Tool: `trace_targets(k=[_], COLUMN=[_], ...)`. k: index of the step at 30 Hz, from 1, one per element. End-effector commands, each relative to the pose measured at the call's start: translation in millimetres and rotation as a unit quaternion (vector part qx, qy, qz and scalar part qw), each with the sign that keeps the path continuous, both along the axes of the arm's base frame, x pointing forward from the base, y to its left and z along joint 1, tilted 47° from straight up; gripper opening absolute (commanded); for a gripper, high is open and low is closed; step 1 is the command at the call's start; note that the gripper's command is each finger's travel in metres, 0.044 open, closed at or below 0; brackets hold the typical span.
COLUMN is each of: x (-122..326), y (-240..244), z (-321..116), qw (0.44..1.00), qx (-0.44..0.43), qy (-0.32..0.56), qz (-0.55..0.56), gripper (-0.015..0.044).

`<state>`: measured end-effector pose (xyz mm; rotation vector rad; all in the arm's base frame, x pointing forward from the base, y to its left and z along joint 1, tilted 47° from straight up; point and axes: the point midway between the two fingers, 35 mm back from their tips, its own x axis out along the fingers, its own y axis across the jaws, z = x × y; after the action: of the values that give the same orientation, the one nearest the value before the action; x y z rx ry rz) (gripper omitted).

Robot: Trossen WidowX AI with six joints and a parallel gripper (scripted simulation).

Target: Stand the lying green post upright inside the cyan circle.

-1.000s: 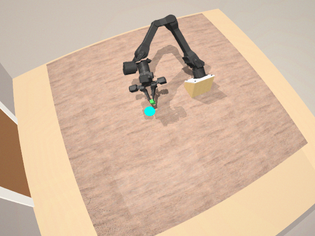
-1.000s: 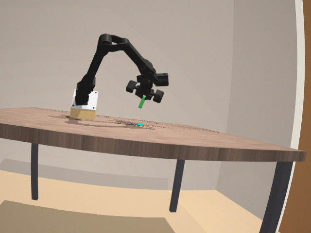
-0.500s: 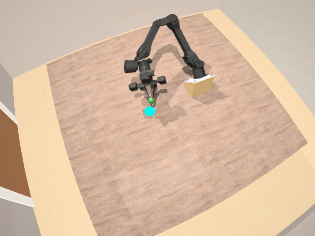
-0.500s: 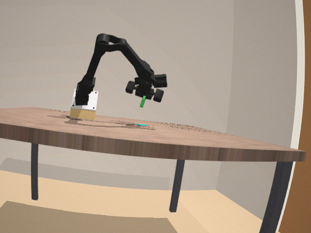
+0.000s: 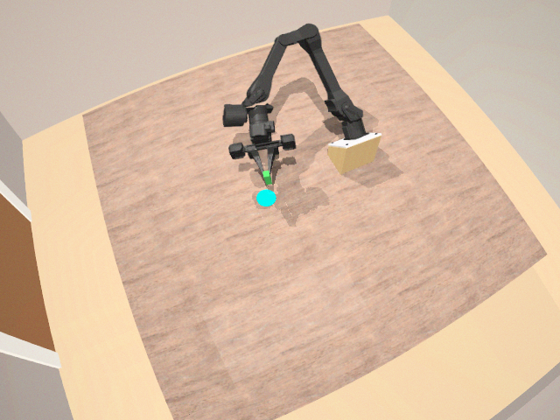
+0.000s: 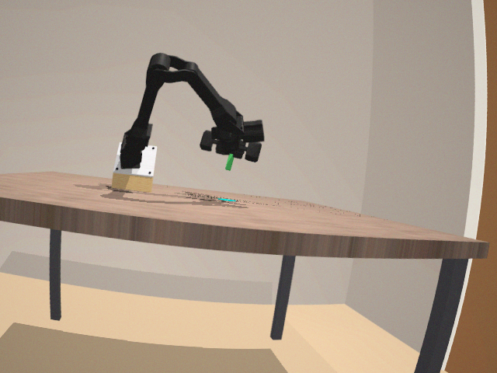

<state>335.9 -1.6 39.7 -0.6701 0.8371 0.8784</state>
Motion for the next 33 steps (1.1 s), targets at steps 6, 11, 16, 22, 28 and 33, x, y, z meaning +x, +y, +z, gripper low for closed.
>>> trace_targets(k=[6,11,16,22,28,33], x=[-3,-3,-4,-5,-6,-6], y=[-1,-1,-2,-3,-3,-3], z=[4,7,10,14,15,15], qw=[0.999,0.998,0.997,0.995,0.994,0.994], qx=[0.014,0.021,0.027,0.034,0.035,0.035], qy=[-0.029,-0.048,-0.066,-0.088,-0.094,-0.094], qz=[0.013,0.019,0.026,0.034,0.036,0.036], gripper=[0.0023,0.0023,0.0023,0.0023,0.0023,0.0023])
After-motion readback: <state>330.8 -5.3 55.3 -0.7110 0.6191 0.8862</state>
